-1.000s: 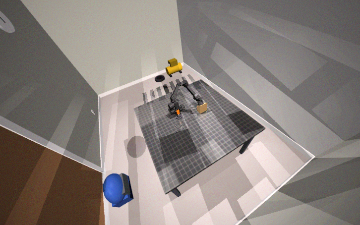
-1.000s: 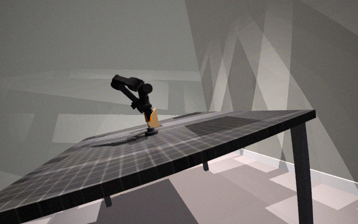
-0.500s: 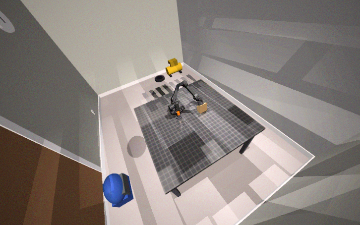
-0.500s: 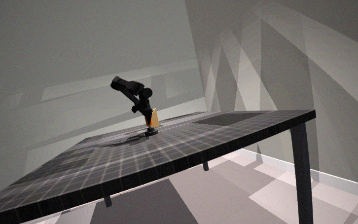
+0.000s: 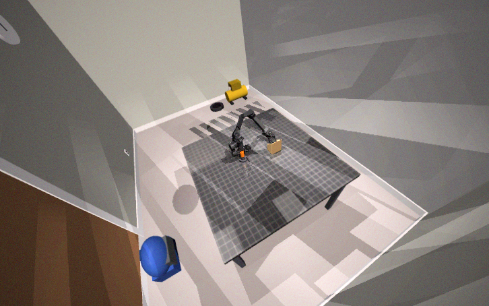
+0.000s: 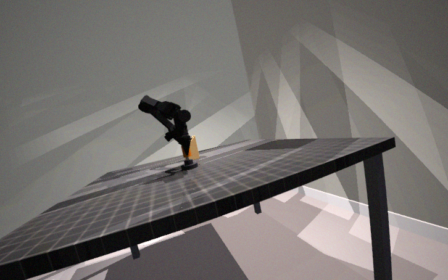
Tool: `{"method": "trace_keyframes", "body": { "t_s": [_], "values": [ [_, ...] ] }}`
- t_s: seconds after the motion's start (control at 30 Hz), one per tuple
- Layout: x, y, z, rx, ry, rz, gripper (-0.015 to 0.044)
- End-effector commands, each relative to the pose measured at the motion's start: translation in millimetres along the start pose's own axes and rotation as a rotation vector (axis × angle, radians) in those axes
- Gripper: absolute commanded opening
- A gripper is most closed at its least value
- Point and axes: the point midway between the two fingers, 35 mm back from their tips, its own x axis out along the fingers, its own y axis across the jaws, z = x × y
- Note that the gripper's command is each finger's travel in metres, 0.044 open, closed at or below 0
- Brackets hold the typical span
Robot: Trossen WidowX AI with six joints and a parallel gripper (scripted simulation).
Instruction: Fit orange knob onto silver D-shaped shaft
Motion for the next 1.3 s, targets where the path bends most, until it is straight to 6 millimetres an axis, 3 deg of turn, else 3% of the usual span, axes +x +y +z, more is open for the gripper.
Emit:
{"method": "trace_keyframes", "body": {
  "t_s": [0.0, 0.17, 0.37, 1.27],
  "values": [
    [-2.9, -0.9, 1.0, -0.006, -0.004, 0.001, 0.0],
    [-4.3, -1.6, 2.0, 0.02, -0.004, 0.001, 0.0],
    [-3.2, -0.9, 0.6, 0.204, -0.004, 0.002, 0.0],
    [-4.3, -2.0, 0.4, 0.204, -0.004, 0.002, 0.0]
  ]
}}
